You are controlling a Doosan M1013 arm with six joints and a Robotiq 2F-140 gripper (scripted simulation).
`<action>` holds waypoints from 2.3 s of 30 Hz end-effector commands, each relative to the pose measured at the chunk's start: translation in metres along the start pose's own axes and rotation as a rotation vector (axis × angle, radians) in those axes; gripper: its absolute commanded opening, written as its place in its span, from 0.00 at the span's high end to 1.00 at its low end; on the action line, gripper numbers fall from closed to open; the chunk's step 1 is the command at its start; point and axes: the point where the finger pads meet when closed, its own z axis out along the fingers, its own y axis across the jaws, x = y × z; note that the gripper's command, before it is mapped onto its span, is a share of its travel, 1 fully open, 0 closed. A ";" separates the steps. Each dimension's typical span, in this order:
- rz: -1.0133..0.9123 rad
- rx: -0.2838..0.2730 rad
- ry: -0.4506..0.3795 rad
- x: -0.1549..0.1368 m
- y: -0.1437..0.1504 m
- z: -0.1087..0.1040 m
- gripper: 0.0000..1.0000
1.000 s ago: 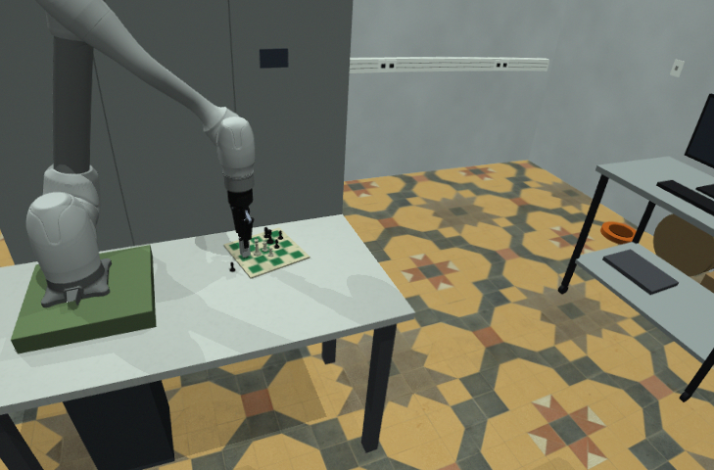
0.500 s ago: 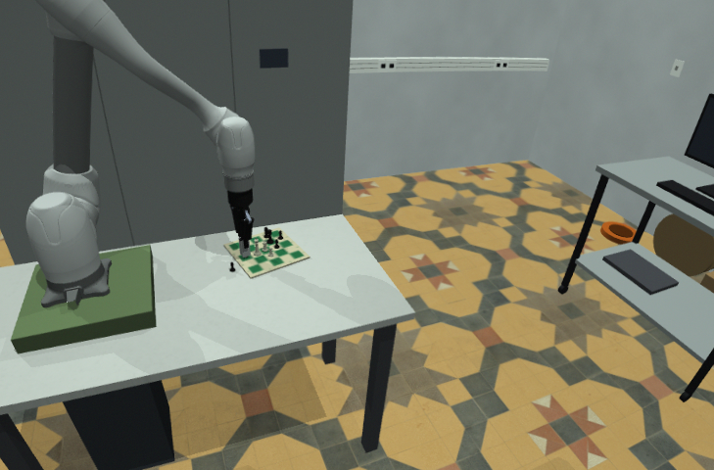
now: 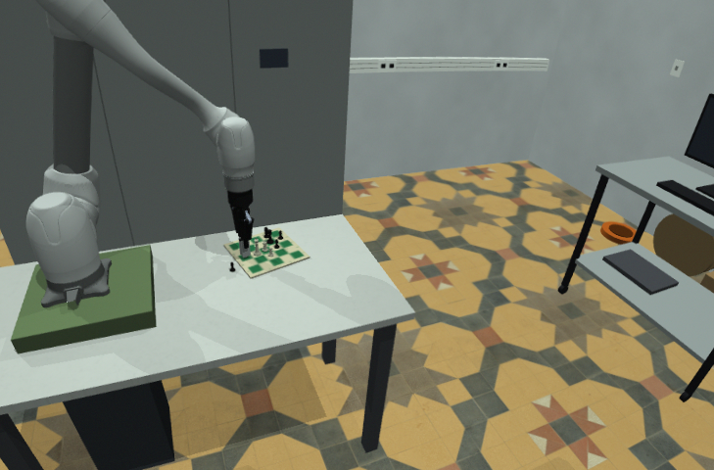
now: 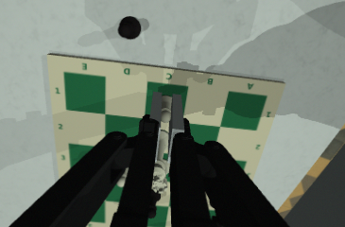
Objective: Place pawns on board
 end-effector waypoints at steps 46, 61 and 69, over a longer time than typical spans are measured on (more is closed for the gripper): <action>0.000 0.000 0.000 0.000 0.000 0.003 1.00; 0.000 0.000 0.000 0.000 0.000 0.003 0.88; 0.000 0.000 0.000 0.000 0.000 0.003 0.80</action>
